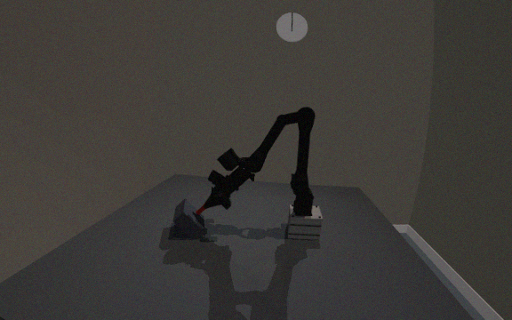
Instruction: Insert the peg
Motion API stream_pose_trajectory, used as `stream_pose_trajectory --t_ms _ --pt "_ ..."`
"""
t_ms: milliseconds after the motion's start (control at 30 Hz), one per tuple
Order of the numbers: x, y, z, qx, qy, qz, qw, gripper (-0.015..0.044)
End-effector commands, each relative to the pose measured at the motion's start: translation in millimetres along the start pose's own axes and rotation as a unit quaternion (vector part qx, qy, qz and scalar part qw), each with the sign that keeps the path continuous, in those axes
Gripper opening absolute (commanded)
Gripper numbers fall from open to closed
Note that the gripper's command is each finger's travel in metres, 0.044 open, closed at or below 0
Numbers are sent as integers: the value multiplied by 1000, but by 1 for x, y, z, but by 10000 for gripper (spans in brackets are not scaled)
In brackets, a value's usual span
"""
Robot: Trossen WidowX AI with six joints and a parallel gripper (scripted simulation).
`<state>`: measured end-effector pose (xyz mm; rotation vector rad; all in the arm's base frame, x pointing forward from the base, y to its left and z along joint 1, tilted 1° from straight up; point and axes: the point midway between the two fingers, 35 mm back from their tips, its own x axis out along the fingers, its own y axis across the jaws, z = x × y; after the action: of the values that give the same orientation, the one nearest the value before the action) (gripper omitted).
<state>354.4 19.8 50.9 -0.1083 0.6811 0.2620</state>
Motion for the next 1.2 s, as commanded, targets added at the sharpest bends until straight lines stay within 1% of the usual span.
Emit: stream_pose_trajectory --t_ms 0,1167 --pt "5 -1 3 1 -3 -2 1000 0" --pt "2 -1 5 0 0 0 1000 0"
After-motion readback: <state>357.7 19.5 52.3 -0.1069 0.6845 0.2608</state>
